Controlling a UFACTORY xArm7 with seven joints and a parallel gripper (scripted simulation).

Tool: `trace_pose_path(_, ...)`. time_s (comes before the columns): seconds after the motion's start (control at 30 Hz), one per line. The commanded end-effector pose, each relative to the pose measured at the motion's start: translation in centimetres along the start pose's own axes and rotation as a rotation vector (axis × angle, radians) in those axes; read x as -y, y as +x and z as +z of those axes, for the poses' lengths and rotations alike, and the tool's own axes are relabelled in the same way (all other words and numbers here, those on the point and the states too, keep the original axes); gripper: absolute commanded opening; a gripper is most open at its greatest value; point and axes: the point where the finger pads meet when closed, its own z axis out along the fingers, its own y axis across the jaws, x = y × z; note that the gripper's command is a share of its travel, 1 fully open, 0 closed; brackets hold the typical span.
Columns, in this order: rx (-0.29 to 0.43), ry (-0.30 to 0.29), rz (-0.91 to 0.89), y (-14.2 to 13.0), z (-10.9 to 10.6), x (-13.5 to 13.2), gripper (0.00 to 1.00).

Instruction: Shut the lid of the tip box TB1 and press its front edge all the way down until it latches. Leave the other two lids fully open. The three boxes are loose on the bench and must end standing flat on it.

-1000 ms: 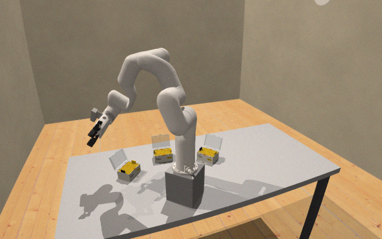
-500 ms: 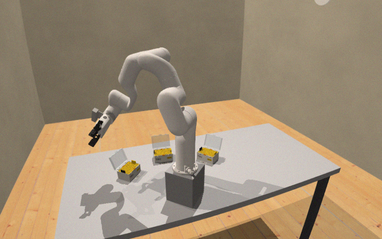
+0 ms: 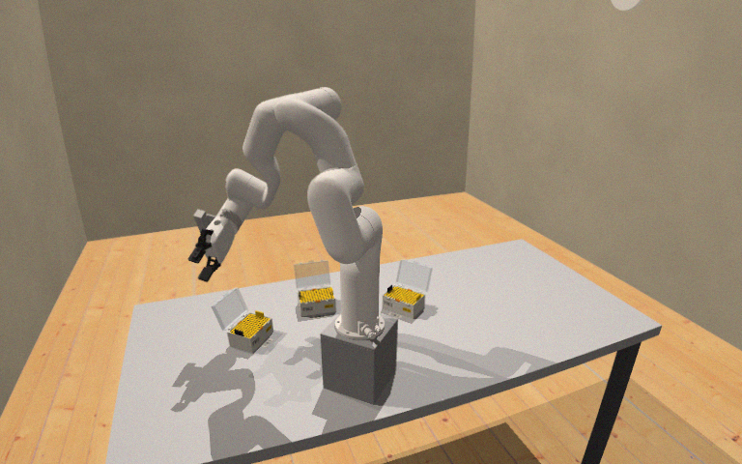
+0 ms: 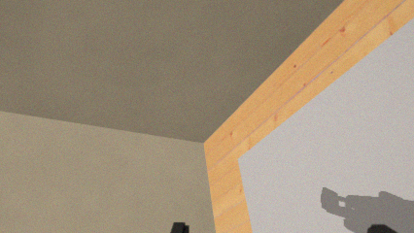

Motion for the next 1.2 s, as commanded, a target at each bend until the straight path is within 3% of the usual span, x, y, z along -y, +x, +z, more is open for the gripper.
trace_pose_path(0.0, 0.002, -0.038, 0.092, -0.8, -1.1, -0.7, 1.00)
trace_pose_path(0.6, -0.020, -0.176, 0.448, -5.5, -5.8, -4.1, 1.00)
trace_pose_path(1.17, -0.084, -0.317, 0.796, -10.2, -9.8, -6.8, 1.00)
